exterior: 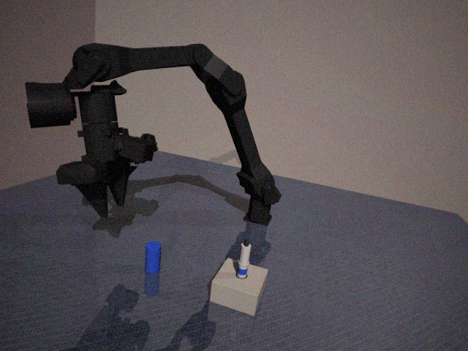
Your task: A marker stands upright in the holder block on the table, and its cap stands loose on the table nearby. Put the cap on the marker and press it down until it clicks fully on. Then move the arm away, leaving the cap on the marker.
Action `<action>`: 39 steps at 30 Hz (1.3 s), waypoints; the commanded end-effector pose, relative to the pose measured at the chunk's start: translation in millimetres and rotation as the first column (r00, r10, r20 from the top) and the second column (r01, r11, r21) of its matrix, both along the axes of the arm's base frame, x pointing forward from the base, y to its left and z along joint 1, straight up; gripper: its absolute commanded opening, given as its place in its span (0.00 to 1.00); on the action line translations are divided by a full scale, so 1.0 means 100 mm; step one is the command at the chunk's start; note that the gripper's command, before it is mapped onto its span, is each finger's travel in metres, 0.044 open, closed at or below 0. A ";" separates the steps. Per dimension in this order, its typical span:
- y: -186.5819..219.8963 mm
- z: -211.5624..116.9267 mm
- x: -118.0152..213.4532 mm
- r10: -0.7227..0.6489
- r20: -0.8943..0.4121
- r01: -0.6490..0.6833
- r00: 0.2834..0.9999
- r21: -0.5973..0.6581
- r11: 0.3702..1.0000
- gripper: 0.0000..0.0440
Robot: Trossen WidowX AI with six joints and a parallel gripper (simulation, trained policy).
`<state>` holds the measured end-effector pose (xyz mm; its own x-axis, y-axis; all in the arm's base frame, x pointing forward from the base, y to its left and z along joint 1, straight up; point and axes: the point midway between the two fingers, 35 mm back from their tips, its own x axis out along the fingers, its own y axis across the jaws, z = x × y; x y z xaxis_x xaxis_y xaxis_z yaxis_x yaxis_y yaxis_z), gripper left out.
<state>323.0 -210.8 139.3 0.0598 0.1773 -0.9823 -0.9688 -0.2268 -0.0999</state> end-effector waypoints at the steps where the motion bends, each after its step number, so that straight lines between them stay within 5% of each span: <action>1: 0.04 -0.08 0.00 0.015 -0.034 -0.015 0.999 -0.010 1.000 0.66; 39: 0.77 -0.58 0.13 0.323 -0.166 -0.333 0.932 -0.037 0.942 0.58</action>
